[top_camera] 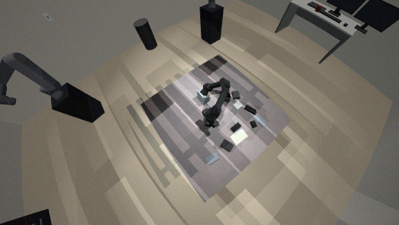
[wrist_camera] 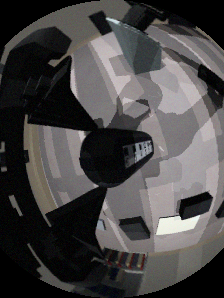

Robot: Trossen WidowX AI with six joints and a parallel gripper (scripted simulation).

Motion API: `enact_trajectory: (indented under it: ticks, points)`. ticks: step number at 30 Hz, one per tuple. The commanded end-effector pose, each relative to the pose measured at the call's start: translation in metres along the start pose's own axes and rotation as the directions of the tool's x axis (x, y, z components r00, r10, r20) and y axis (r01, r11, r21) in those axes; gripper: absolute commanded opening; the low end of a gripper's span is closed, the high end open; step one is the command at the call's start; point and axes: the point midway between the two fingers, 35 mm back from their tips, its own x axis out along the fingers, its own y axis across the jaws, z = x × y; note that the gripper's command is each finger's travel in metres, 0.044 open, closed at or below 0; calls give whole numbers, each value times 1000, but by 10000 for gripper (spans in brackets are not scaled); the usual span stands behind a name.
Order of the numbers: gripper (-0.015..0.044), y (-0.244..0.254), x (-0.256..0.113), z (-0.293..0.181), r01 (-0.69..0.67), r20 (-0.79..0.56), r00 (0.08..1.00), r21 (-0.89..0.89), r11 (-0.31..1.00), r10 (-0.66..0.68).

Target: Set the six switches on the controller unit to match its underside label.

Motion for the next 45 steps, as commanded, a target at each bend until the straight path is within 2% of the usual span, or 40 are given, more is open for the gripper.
enact_trajectory:
  ticks: [1, 45]
  points:
    - [338, 1, 6, -3, -13, -5, 1000, 3, 1000, 13]
    - [338, 2, 21, -34, -12, -18, 1000, 2, 1000, 12]
